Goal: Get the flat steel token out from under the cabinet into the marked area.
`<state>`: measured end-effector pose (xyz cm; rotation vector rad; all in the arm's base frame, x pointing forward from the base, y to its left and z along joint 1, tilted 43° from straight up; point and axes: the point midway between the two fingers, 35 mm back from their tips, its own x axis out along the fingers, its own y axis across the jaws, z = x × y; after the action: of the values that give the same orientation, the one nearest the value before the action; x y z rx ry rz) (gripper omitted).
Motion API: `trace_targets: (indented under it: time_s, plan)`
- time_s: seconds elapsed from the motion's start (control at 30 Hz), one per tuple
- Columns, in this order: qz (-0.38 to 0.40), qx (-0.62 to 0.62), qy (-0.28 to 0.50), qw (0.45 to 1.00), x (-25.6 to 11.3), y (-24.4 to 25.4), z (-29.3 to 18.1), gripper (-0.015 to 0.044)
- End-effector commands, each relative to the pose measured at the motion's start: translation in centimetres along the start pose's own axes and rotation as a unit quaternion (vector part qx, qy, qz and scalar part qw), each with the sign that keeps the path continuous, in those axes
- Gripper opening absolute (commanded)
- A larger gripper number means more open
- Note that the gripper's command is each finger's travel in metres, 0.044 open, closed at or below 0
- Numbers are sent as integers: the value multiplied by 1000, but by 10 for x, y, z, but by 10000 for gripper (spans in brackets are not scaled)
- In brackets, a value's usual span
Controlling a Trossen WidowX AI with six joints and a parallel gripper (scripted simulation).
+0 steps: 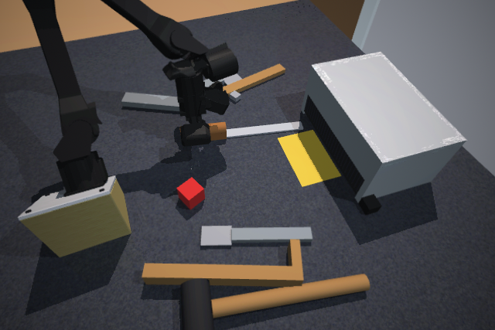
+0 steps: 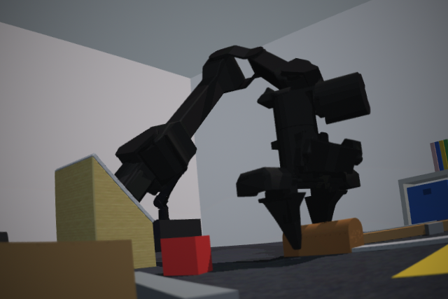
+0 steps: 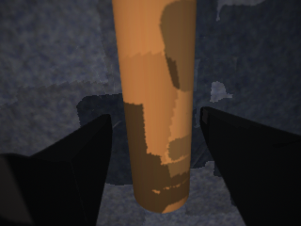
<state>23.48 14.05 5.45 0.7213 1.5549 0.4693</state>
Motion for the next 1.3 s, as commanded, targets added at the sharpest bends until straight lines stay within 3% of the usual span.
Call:
trace_targets:
  time_s: [0.0, 0.47, 0.63, 0.9, 1.0, 1.27]
  plan:
    - [1, 0, -1, 1000, 0, 0, 0, 270]
    - [1, 0, -1, 1000, 4, 0, -3, 270]
    - [1, -2, -3, 1000, 1, 1, 0, 139]
    - [1, -2, -3, 1000, 1, 1, 0, 85]
    - [1, -2, -3, 1000, 1, 1, 0, 6]
    - [1, -3, -3, 1000, 1, 1, 4, 0]
